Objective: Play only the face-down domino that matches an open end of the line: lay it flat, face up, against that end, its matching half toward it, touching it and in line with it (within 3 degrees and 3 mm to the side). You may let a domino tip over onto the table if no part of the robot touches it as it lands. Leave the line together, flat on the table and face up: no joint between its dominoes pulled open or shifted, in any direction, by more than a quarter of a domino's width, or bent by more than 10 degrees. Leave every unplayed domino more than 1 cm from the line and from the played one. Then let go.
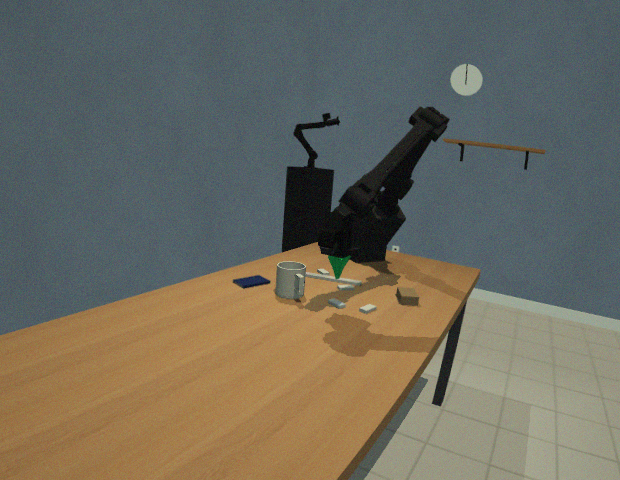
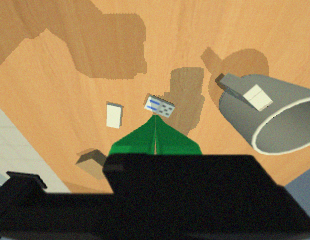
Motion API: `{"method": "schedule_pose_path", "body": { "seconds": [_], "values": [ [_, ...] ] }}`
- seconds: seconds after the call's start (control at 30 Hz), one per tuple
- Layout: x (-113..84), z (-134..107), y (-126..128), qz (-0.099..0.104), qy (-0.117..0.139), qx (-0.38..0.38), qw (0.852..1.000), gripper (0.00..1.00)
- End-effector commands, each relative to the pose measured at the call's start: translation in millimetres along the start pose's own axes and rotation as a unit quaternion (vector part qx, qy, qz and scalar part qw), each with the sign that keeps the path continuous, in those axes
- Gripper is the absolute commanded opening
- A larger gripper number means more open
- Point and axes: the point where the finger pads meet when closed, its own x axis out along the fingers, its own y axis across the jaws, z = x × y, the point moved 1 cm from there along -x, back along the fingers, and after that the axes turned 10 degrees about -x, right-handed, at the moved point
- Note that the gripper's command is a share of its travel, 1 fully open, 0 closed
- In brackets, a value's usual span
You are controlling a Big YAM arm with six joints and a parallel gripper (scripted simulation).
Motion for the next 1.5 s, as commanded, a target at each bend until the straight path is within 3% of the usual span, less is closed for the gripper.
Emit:
{"method": "schedule_pose_path", "body": {
  "seconds": [0.0, 0.03, 0.07, 0.37, 0.6, 0.63, 0.93, 1.17, 1.2, 1.47],
  "values": [
    [-20.4, 17, -3, -0.004, -0.018, -0.010, 1.000, 0.00],
    [-20.4, 17, -3, -0.004, -0.018, -0.010, 1.000, 0.00],
    [-6.4, 4, -1, -0.001, -0.006, -0.002, 1.000, 0.00],
    [-33.5, 12, -11, -0.003, -0.022, -0.011, 1.000, 0.00],
    [-33.5, 12, -11, -0.003, -0.022, -0.011, 1.000, 0.00],
    [-15.2, 1, -8, 0.001, -0.006, -0.004, 1.000, 0.00],
    [-37.3, 11, -14, -0.003, -0.023, -0.012, 1.000, 0.00],
    [-37.3, 11, -14, -0.003, -0.023, -0.012, 1.000, 0.00],
    [-14.4, -3, -11, 0.003, -0.003, -0.005, 1.000, 0.00],
    [-14.4, -3, -11, 0.003, -0.003, -0.005, 1.000, 0.00]
  ]
}}
